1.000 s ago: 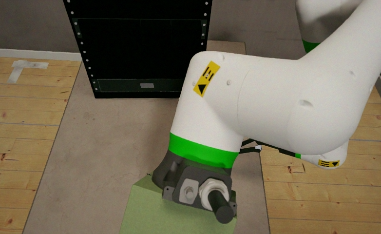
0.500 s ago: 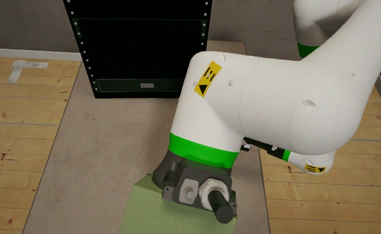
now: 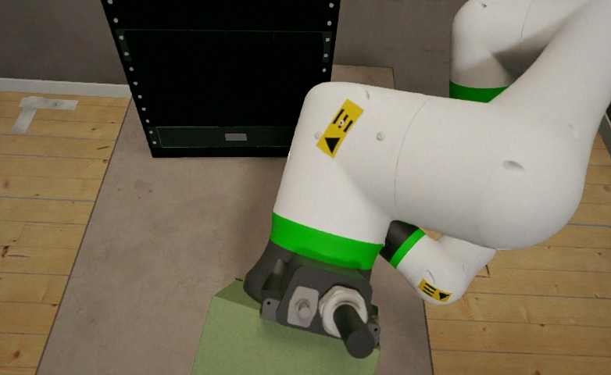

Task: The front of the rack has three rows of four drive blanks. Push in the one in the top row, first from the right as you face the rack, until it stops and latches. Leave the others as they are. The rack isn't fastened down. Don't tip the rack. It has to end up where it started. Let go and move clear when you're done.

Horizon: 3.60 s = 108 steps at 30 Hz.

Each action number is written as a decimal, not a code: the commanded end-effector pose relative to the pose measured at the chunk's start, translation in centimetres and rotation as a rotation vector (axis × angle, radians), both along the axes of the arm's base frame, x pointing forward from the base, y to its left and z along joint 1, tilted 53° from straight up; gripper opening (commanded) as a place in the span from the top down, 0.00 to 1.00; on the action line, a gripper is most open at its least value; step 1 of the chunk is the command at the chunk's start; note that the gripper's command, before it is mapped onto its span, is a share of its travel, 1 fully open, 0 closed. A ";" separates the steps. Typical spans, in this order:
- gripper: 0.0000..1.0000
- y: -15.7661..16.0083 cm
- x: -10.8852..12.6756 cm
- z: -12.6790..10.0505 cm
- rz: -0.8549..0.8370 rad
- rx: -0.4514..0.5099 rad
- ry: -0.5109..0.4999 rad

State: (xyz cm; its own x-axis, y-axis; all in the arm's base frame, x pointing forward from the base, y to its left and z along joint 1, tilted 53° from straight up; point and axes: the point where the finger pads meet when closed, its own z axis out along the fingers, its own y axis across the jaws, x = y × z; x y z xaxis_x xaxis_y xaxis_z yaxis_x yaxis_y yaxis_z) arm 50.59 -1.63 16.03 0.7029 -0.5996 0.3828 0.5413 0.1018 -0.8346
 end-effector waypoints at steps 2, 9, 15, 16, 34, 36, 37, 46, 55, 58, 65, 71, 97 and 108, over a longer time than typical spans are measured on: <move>0.00 2.8 -1.0 1.3 -0.030 0.081 -0.084; 0.00 6.4 -3.1 3.8 -0.173 0.225 -0.217; 0.00 8.0 -4.6 5.2 -0.343 0.297 -0.288; 0.00 8.2 -4.9 5.3 -0.372 0.304 -0.297; 0.00 9.4 -7.3 6.0 -0.689 0.286 -0.346; 0.00 9.4 -7.4 6.0 -0.698 0.283 -0.347; 0.00 9.4 -7.5 6.0 -0.706 0.280 -0.347; 0.00 9.5 -7.7 6.0 -0.730 0.272 -0.349; 0.00 9.5 -7.7 6.0 -0.730 0.272 -0.349; 0.00 9.5 -7.7 6.0 -0.730 0.272 -0.349; 0.00 9.5 -7.7 6.0 -0.730 0.272 -0.349; 0.00 9.5 -7.7 6.0 -0.730 0.272 -0.349; 0.00 9.5 -7.6 6.0 -0.730 0.272 -0.349; 0.00 10.3 -6.9 6.5 -0.730 0.272 -0.349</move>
